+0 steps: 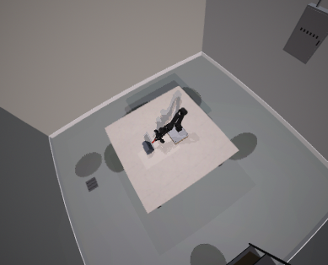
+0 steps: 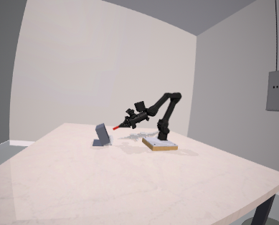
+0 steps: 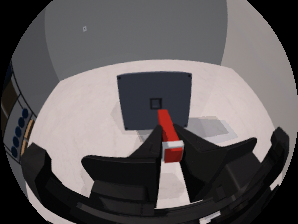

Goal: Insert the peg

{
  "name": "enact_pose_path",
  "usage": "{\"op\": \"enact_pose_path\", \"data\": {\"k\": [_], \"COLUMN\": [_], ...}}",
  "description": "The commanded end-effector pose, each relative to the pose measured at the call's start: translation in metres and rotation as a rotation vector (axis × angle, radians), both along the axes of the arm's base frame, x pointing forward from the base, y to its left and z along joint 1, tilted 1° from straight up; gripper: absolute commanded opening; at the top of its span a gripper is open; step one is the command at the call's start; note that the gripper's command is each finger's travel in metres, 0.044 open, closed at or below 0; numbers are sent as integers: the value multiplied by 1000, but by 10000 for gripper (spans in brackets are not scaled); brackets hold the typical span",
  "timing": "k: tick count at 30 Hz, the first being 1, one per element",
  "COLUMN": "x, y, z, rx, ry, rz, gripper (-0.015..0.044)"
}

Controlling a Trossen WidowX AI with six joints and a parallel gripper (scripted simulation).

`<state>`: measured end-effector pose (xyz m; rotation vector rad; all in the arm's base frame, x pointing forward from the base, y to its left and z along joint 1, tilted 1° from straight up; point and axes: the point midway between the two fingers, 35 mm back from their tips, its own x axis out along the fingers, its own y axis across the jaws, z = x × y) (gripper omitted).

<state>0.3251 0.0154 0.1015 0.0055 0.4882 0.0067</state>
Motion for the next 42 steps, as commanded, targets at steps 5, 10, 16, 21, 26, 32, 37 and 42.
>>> {"op": "enact_pose_path", "data": {"k": [5, 10, 16, 21, 26, 32, 37, 42], "x": [4, 6, 7, 9, 11, 13, 19, 25], "y": [1, 2, 3, 4, 4, 5, 5, 5], "z": [-4, -5, -7, -9, -11, -12, -15, -19], "rx": [6, 7, 8, 10, 11, 12, 12, 12], "ry": [-15, -24, -33, -43, -53, -58, -61, -63], "rz": [-1, 1, 3, 5, 7, 8, 9, 9], "gripper": [0, 0, 0, 0, 0, 0, 0, 0]}}
